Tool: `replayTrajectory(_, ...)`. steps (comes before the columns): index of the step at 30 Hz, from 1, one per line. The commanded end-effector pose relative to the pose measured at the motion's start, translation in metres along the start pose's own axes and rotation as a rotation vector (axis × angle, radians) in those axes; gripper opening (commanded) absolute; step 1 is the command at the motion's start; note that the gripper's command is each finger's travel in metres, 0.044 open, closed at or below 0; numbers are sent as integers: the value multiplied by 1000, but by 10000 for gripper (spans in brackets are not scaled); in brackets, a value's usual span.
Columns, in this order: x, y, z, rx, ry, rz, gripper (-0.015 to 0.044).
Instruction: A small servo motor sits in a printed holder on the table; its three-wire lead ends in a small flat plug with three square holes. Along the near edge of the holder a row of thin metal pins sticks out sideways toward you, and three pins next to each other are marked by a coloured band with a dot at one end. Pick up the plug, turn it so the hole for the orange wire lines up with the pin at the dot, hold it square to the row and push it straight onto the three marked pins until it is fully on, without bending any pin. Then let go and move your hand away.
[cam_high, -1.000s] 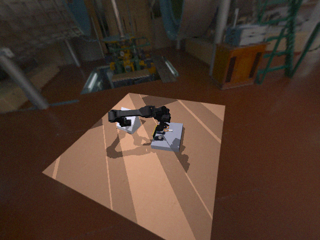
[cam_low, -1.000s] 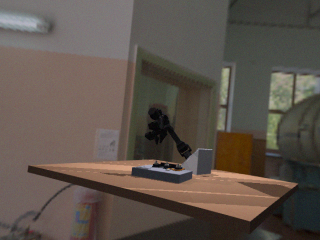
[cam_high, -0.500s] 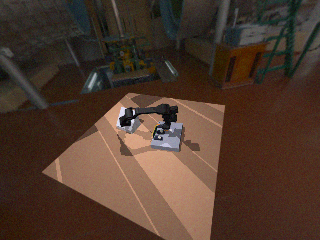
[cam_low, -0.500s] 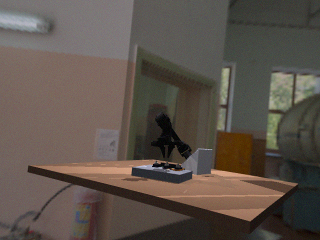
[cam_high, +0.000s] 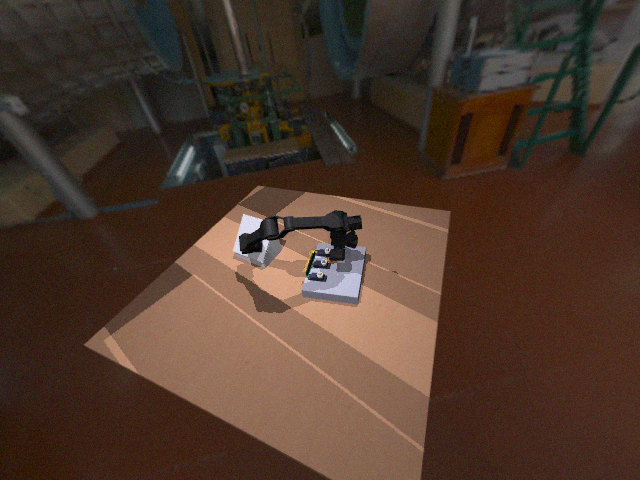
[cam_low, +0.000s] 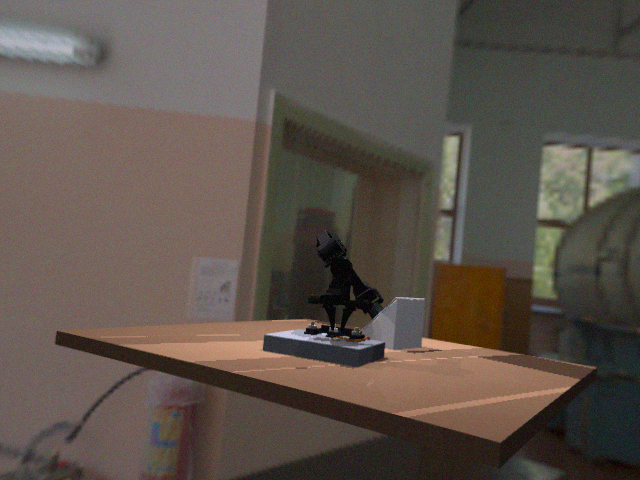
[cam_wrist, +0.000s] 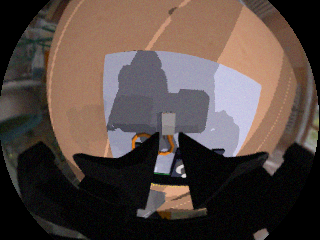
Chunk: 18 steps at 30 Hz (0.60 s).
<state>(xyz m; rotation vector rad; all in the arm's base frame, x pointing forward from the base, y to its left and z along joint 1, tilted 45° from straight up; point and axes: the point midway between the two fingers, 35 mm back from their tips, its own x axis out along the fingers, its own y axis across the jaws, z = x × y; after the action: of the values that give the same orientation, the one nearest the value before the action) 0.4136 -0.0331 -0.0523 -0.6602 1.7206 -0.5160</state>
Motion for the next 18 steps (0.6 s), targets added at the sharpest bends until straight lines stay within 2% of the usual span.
replayTrajectory(1,11,-1,-2,-6,9,-3,115)
replayTrajectory(15,26,-1,-2,-6,9,-4,115)
replayTrajectory(18,26,-1,-2,-6,9,-4,36)
